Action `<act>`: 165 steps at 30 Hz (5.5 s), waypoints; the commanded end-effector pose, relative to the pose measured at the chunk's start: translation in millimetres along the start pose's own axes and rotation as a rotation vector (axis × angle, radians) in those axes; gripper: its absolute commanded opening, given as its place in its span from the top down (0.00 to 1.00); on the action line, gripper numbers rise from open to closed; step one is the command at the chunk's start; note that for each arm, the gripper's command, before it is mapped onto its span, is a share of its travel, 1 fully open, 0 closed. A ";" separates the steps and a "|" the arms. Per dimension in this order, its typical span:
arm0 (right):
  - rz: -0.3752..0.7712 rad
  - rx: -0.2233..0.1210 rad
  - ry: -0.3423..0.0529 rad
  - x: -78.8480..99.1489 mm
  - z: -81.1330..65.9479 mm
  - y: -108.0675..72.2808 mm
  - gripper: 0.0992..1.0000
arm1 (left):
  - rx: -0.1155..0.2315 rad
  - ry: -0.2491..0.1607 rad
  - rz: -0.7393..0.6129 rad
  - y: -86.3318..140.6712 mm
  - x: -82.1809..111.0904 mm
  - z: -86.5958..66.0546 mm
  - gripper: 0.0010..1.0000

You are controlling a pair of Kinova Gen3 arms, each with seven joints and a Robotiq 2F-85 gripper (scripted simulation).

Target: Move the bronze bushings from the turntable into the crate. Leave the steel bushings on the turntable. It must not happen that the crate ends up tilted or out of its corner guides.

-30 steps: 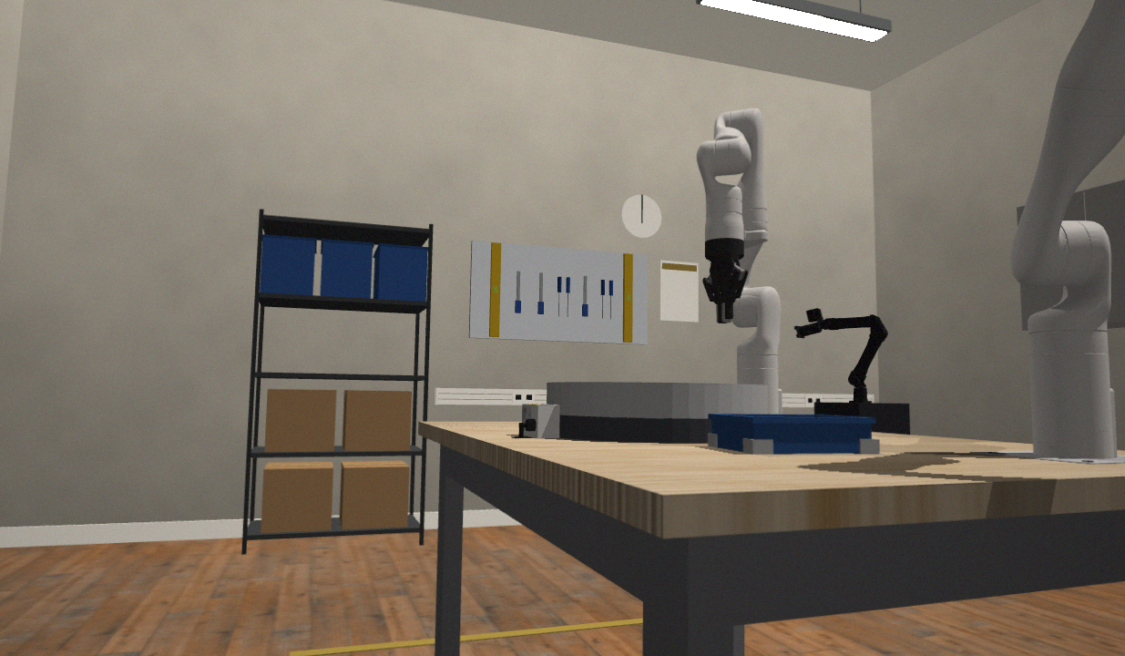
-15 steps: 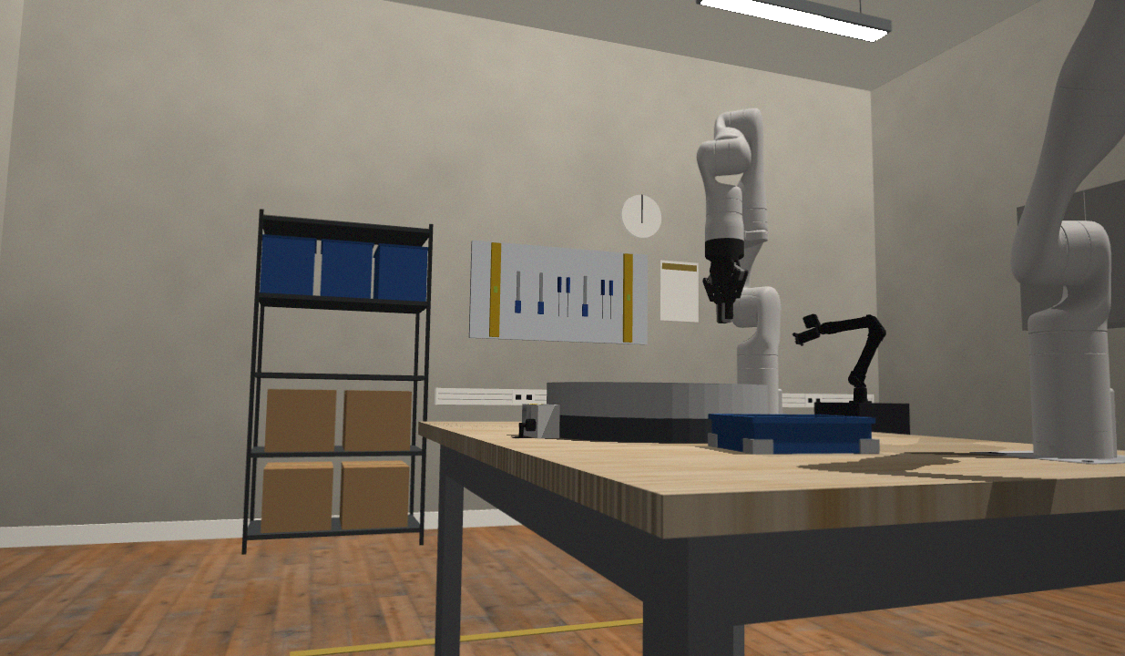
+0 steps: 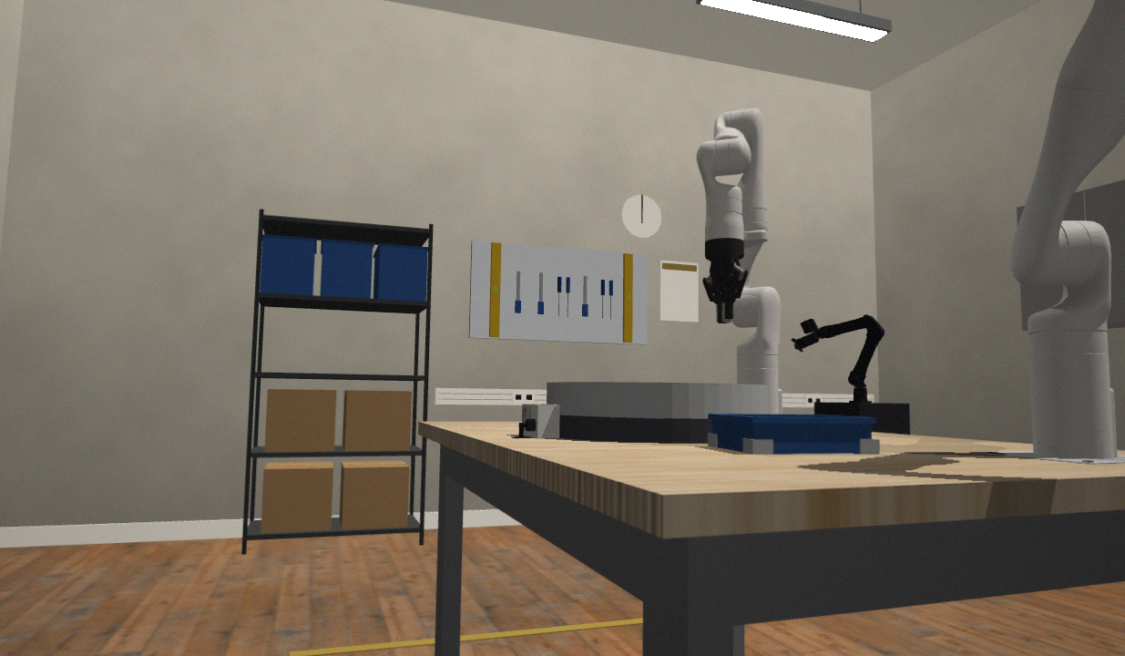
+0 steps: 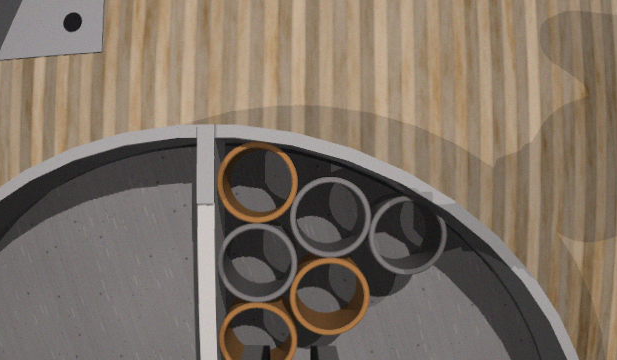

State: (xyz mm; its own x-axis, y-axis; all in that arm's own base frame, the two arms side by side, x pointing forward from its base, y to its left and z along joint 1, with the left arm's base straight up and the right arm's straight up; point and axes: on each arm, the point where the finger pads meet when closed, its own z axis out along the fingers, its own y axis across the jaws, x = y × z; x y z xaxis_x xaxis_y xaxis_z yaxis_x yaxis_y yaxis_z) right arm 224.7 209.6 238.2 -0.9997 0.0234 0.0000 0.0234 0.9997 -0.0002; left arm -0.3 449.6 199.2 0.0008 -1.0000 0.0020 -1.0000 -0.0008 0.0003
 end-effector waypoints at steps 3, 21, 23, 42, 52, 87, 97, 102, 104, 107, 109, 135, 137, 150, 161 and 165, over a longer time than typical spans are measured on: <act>0.000 -0.001 -0.001 -0.2 -0.4 0.2 0.88 | 0.000 -0.002 0.000 0.1 -0.4 -0.8 0.00; 0.000 -0.001 -0.001 -0.2 -0.4 0.2 0.88 | 0.000 -0.002 0.000 0.1 -0.4 -0.8 0.00; 0.000 -0.001 -0.001 -0.2 -0.4 0.2 0.88 | 0.000 -0.002 0.000 0.1 -0.4 -0.8 0.00; 0.000 -0.001 -0.001 -0.2 -0.4 0.2 0.88 | 0.000 -0.002 0.000 0.1 -0.4 -0.8 0.00; 0.000 -0.001 -0.001 -0.2 -0.4 0.2 0.88 | 0.000 -0.002 0.000 0.1 -0.4 -0.8 0.00; 0.000 -0.001 -0.001 -0.2 -0.4 0.2 0.88 | 0.000 -0.002 0.000 0.1 -0.4 -0.8 0.00; 0.000 -0.001 -0.001 -0.2 -0.4 0.2 0.88 | 0.000 -0.002 0.000 0.1 -0.4 -0.8 0.00; 0.000 -0.001 -0.001 -0.2 -0.4 0.2 0.88 | 0.000 -0.002 0.000 0.1 -0.4 -0.8 0.00; 0.000 -0.001 -0.001 -0.2 -0.4 0.2 0.88 | 0.000 -0.002 0.000 0.1 -0.4 -0.8 0.00; 0.000 -0.001 -0.001 -0.2 -0.4 0.2 0.88 | 0.000 -0.002 0.000 0.1 -0.4 -0.8 0.00; 0.000 -0.001 -0.001 -0.2 -0.4 0.2 0.88 | 0.000 -0.002 0.000 0.1 -0.4 -0.8 0.00; 0.000 -0.001 -0.001 -0.2 -0.4 0.2 0.88 | 0.000 -0.002 0.000 0.1 -0.4 -0.8 0.00; 0.000 -0.001 -0.001 -0.3 -0.2 0.3 0.87 | 0.000 -0.002 0.000 0.1 -0.4 -0.8 0.00; 0.001 0.000 -0.002 -6.4 83.5 29.2 0.87 | 0.000 -0.002 0.000 0.1 -0.4 -0.8 0.00; 0.000 -0.001 -0.001 -6.1 91.3 31.9 0.87 | 0.000 -0.002 0.000 0.1 -0.4 -0.8 0.00; 0.000 -0.001 -0.001 -6.1 91.3 31.9 0.87 | 0.000 -0.002 0.000 0.1 -0.4 -0.8 0.00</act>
State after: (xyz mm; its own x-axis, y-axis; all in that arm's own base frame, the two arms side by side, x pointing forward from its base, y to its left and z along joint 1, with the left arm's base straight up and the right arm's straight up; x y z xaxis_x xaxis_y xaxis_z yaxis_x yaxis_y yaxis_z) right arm 231.3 241.0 146.4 -0.9997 0.0234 0.0000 0.0234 0.9997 -0.0001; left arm -0.3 449.6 199.2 0.0008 -1.0000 0.0020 -1.0000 -0.0008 0.0003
